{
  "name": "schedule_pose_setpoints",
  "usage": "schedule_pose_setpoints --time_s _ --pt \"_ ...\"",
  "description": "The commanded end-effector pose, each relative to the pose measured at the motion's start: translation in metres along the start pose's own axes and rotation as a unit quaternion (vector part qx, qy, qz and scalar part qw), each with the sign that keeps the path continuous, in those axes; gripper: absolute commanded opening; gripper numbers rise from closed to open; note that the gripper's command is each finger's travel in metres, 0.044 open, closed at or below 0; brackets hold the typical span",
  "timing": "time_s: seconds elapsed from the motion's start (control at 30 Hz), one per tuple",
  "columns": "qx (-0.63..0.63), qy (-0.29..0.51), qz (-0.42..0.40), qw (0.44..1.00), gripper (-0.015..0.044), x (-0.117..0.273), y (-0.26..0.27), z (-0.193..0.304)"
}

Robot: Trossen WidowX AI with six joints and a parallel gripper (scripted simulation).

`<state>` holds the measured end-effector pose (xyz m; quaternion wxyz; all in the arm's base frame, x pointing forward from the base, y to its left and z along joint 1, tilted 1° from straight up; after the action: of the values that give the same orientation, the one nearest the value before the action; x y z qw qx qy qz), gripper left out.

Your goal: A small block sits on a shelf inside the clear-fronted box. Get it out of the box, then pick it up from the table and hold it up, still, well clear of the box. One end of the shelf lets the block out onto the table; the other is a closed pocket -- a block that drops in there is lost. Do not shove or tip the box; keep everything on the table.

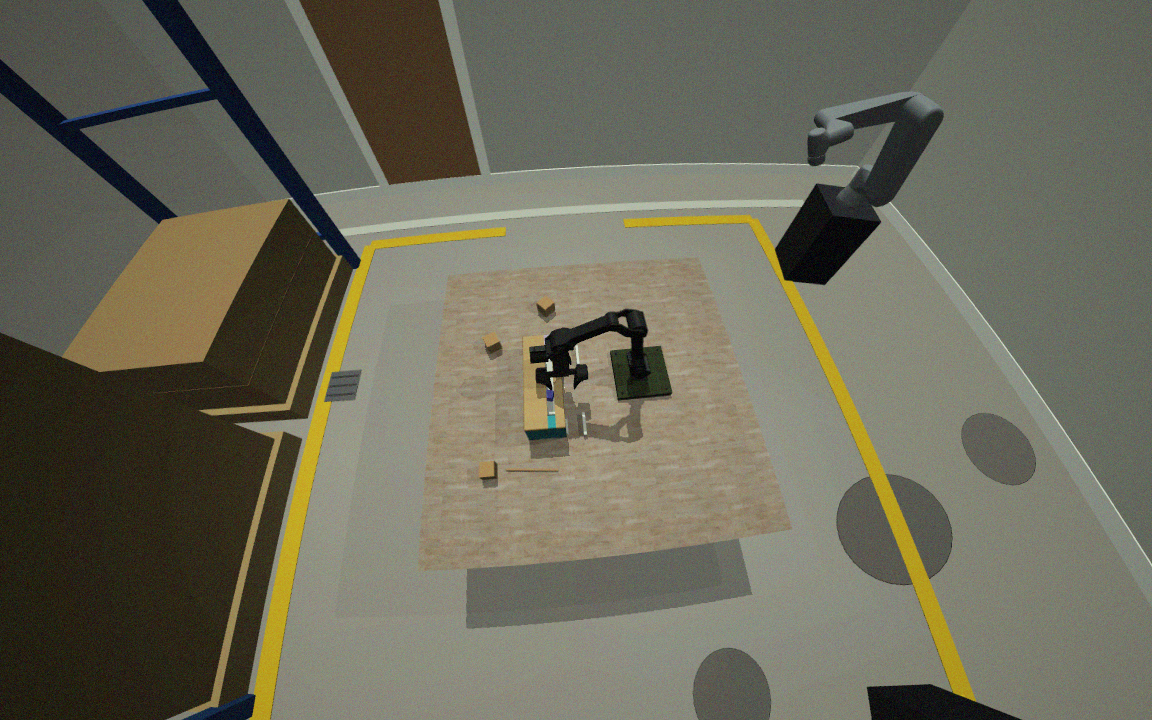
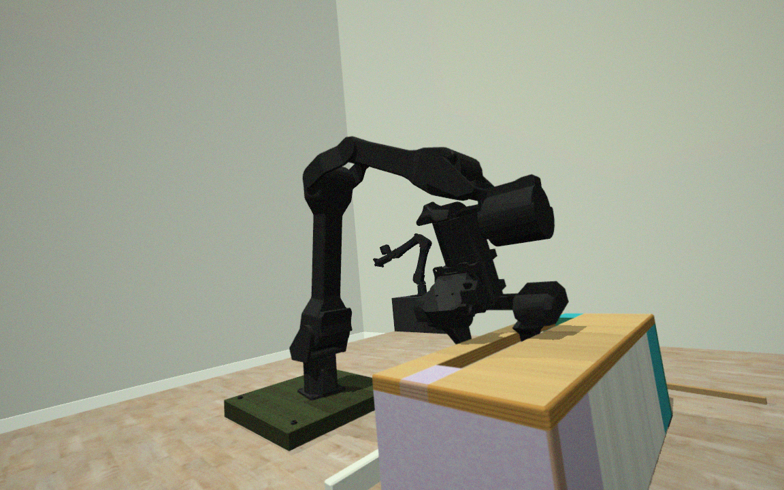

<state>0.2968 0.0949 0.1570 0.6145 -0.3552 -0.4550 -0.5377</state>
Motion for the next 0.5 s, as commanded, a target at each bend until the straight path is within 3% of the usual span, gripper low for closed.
schedule_pose_setpoints --time_s 0.0,0.47 --pt "0.000 0.000 0.000 1.000 0.0400 -0.004 0.000 0.010" --pt "0.000 0.000 0.000 1.000 0.0400 -0.002 -0.001 0.005"
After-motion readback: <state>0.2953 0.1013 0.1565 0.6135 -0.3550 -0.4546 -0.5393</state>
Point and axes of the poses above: the point midway between the two fingers, 35 mm back from their tips, its own x axis back along the fingers, its own y axis across the jaws, z = x × y, the point moved 5 cm from there along x, back along the fingers
